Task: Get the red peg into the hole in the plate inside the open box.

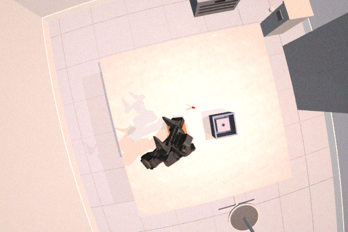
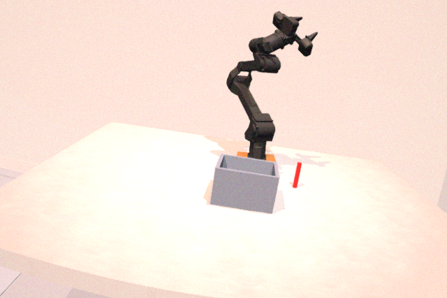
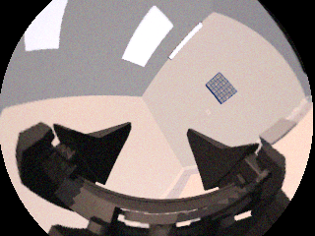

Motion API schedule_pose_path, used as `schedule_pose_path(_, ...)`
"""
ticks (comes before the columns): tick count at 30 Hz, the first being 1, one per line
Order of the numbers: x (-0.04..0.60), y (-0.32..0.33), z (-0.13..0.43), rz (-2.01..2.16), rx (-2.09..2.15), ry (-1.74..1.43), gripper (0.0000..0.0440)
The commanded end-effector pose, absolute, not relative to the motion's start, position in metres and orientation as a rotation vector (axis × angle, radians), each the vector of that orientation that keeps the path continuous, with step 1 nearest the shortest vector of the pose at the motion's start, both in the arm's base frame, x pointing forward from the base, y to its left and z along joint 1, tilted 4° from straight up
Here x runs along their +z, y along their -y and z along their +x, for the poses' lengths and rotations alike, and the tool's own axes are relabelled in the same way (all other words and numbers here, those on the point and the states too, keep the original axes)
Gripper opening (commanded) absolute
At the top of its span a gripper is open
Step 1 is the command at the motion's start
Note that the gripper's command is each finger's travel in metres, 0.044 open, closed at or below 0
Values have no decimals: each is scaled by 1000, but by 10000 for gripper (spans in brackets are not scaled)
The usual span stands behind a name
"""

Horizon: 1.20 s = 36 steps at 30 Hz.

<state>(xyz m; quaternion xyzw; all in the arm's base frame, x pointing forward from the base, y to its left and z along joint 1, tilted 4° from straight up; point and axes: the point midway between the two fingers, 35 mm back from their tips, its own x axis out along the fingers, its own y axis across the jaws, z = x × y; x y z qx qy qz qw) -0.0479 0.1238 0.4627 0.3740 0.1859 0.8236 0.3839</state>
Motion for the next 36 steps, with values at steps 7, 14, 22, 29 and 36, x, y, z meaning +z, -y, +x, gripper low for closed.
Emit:
schedule_pose_path(7,480,-137,5,1206,1943,-523,440)
schedule_pose_path(14,481,-149,67,1431,1731,-572,440)
schedule_pose_path(22,465,-158,139,1638,1449,-616,440)
schedule_pose_path(29,438,-160,196,1776,1179,-657,440)
schedule_pose_path(36,405,-158,245,1870,899,-702,440)
